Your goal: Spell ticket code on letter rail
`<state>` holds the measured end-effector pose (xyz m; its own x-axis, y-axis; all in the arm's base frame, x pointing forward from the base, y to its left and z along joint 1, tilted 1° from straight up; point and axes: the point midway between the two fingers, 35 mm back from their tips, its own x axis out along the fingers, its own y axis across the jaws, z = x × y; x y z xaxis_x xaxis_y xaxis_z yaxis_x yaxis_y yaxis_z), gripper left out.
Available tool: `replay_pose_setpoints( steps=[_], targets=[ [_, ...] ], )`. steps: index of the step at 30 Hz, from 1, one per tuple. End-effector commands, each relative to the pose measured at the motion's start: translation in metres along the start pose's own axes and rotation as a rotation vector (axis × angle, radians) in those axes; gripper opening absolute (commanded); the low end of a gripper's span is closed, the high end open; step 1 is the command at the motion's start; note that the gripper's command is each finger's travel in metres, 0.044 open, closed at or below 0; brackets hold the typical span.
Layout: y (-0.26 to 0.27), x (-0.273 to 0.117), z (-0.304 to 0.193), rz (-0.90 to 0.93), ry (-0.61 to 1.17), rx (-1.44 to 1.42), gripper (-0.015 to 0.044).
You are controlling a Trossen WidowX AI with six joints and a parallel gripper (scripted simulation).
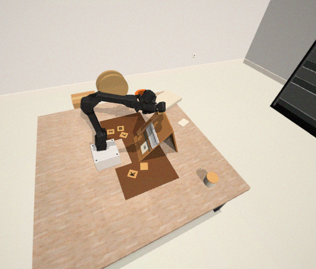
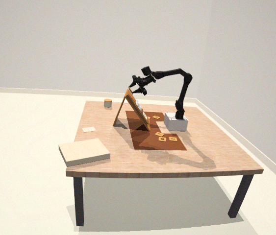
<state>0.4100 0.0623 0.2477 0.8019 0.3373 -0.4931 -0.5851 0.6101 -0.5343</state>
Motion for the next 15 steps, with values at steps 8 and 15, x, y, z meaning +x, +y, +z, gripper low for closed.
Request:
replay_pose_setpoints(
  steps=[8, 15],
  targets=[
    [-0.026, -0.011, -0.068, -0.054, 0.082, 0.162, 0.0],
    [-0.037, -0.022, -0.109, -0.077, 0.147, 0.293, 0.0]
  ],
)
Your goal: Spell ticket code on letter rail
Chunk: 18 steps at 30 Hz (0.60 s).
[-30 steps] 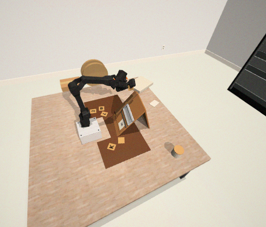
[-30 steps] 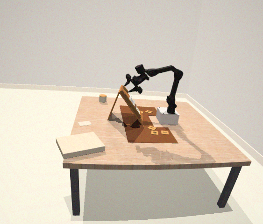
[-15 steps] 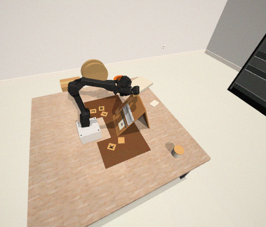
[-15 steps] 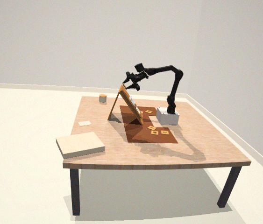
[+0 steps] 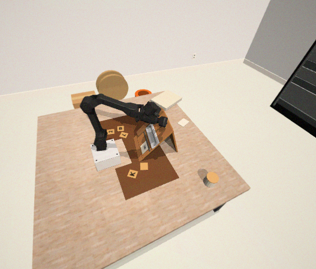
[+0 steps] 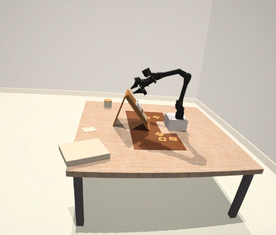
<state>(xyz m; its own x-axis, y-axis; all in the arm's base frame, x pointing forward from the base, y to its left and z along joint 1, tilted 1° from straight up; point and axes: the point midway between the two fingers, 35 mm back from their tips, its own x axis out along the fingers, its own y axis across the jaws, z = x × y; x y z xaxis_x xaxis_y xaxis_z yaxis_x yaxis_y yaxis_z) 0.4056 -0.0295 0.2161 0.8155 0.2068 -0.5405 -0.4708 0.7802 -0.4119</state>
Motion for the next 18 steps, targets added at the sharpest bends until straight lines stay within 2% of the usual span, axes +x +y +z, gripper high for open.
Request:
replay_pose_setpoints(
  steps=[1, 18],
  targets=[
    [-0.008, -0.002, -0.026, -0.005, 0.038, 0.083, 0.0],
    [-0.04, -0.029, -0.126, -0.087, 0.117, 0.373, 0.0]
  ],
)
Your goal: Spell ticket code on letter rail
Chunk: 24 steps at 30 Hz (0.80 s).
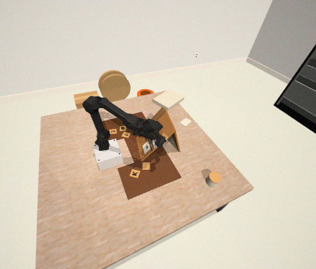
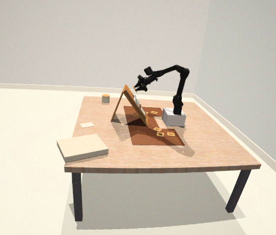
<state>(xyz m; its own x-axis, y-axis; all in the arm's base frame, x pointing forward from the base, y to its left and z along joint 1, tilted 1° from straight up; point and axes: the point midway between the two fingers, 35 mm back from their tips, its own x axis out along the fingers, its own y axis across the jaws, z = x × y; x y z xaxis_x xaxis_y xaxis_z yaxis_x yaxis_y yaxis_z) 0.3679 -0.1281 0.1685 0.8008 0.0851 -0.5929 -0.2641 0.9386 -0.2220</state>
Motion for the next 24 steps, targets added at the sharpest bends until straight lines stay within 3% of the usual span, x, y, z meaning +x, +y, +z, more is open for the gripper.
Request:
replay_pose_setpoints(
  steps=[1, 15, 24],
  targets=[
    [-0.01, -0.003, -0.024, -0.006, 0.018, 0.077, 0.0],
    [-0.04, -0.025, -0.095, -0.055, 0.039, 0.315, 0.0],
    [-0.043, -0.009, -0.099, -0.057, 0.039, 0.326, 0.0]
  ],
)
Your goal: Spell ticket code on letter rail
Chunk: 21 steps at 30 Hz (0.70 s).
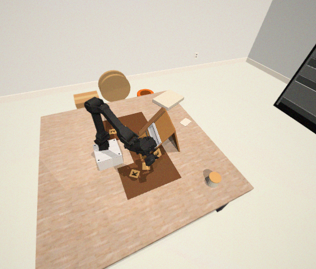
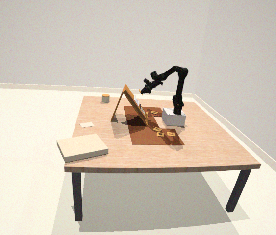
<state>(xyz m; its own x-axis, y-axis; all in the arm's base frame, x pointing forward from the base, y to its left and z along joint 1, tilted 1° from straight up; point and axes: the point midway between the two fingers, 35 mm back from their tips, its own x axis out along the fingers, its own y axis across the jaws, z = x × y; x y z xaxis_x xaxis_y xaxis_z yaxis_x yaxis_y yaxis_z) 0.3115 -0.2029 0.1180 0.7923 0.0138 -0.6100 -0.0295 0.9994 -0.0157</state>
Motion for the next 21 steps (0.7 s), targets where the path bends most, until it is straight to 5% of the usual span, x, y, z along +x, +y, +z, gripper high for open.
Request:
replay_pose_setpoints(
  steps=[1, 21],
  targets=[
    [0.001, 0.018, -0.004, 0.008, 0.008, 0.013, 0.0],
    [0.002, 0.044, -0.003, 0.008, 0.005, 0.013, 0.0]
  ],
)
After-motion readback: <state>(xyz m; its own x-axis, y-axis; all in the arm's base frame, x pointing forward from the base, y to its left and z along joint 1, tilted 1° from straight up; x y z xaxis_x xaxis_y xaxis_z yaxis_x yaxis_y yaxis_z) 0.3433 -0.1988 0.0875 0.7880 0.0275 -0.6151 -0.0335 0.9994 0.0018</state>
